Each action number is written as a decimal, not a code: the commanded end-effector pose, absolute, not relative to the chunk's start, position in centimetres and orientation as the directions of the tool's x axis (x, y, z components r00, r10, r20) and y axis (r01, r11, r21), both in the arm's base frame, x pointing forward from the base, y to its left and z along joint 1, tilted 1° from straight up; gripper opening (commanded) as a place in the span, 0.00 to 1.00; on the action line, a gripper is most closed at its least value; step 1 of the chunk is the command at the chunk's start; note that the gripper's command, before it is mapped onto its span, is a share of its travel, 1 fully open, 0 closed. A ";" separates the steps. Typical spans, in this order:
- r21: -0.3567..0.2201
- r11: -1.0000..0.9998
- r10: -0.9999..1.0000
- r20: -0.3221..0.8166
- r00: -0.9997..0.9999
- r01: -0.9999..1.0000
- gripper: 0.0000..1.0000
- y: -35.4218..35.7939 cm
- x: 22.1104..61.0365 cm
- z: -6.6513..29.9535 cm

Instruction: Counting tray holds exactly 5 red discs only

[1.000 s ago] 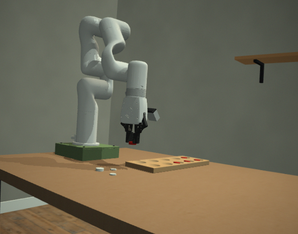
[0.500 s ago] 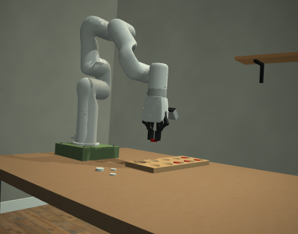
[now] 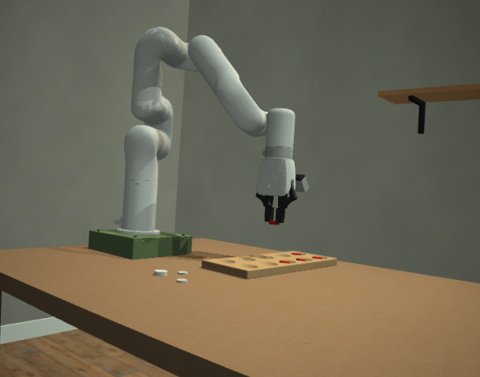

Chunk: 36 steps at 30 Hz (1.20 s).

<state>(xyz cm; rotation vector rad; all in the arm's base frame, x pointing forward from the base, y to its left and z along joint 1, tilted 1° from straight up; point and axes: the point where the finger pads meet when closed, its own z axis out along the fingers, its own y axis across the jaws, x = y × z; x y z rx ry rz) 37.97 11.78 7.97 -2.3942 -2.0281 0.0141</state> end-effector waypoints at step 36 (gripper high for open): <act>-0.006 -0.168 0.986 -0.004 0.168 0.986 0.00 17.2 37.3 -1.6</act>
